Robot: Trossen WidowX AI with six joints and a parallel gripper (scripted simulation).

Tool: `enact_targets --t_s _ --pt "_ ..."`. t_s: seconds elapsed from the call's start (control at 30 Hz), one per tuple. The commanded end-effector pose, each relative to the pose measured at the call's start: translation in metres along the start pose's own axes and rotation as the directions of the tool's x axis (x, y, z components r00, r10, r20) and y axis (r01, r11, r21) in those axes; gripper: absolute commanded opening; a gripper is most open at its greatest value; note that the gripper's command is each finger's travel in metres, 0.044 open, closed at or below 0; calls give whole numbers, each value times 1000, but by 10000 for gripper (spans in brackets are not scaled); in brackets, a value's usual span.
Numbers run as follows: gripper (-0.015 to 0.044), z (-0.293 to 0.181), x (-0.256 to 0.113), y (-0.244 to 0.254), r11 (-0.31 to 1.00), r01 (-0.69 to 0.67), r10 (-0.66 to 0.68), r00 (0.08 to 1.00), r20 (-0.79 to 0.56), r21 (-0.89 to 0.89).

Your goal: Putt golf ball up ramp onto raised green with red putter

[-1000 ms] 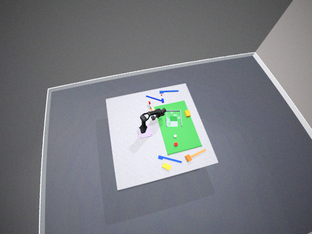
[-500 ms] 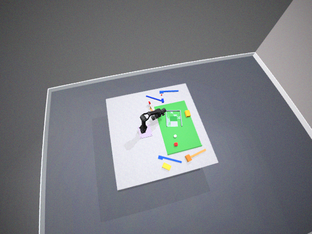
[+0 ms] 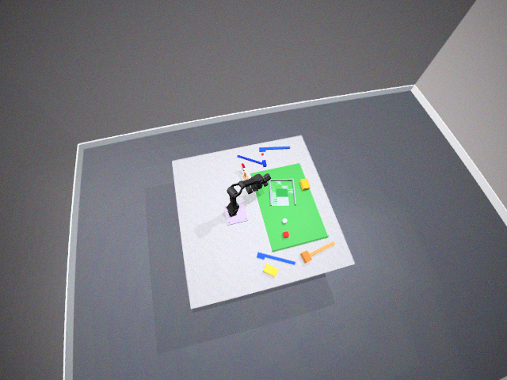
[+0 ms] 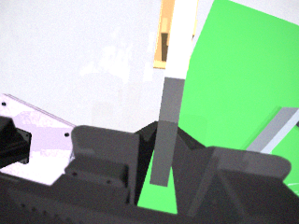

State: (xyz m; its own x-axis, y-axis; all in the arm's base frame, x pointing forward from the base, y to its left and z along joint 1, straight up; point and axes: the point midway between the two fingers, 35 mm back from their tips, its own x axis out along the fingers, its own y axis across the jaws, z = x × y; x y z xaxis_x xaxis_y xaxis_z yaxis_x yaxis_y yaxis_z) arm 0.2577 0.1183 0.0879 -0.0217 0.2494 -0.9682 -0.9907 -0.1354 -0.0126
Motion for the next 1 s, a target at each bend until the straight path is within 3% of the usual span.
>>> enact_targets --t_s 0.0,0.3,0.47,0.97 --pt "0 7 -21 -3 1000 17 -17 1000 14 -4" --pt "0 18 -67 2 1000 16 -16 1000 14 -4" --pt "0 13 -65 1 1000 16 -16 1000 0 17" --pt "0 -63 -88 -8 894 88 -64 996 -68 440"
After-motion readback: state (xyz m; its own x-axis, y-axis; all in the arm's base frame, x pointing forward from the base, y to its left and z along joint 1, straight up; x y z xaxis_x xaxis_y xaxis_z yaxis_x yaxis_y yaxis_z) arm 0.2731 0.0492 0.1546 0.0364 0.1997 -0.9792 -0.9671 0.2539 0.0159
